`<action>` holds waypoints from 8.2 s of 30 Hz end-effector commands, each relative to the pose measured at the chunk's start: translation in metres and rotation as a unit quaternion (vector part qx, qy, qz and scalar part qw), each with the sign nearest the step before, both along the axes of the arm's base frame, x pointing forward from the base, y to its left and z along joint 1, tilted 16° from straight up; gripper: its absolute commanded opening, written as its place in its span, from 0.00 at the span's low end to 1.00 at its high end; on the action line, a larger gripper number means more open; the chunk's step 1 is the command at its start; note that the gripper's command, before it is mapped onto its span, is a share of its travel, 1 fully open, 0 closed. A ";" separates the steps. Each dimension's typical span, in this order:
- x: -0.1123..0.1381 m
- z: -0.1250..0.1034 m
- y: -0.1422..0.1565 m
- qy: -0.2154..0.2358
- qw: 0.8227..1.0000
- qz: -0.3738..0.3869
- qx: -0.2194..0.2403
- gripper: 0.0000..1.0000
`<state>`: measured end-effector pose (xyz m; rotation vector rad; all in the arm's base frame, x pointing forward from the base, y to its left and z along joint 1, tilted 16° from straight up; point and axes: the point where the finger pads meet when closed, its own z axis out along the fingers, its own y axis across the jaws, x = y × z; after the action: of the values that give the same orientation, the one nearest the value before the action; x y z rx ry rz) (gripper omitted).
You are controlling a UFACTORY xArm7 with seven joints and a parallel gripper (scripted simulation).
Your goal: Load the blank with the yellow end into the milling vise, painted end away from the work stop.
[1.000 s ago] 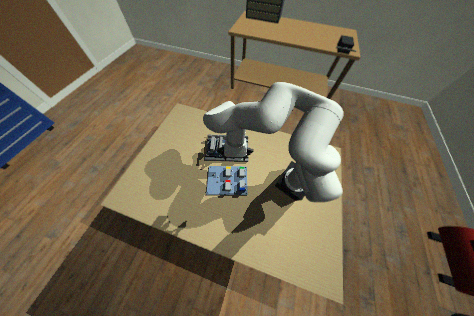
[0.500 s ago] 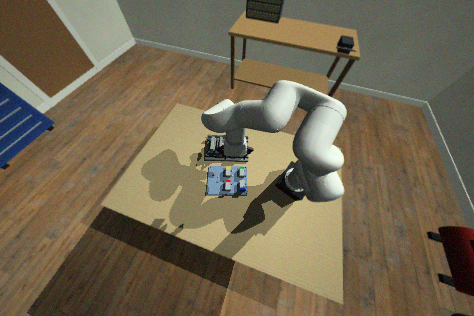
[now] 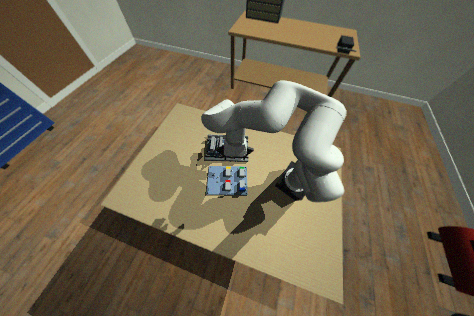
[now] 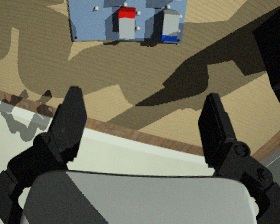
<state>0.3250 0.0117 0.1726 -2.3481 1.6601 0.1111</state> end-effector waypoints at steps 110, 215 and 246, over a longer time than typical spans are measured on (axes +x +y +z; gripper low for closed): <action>0.001 -0.011 0.001 0.057 0.974 -0.217 0.021 1.00; 0.001 -0.011 0.001 0.207 0.599 -0.770 0.073 1.00; 0.001 -0.011 0.001 0.232 0.435 -0.866 0.081 1.00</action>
<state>0.3256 0.0135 0.1606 0.4930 3.0275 0.4271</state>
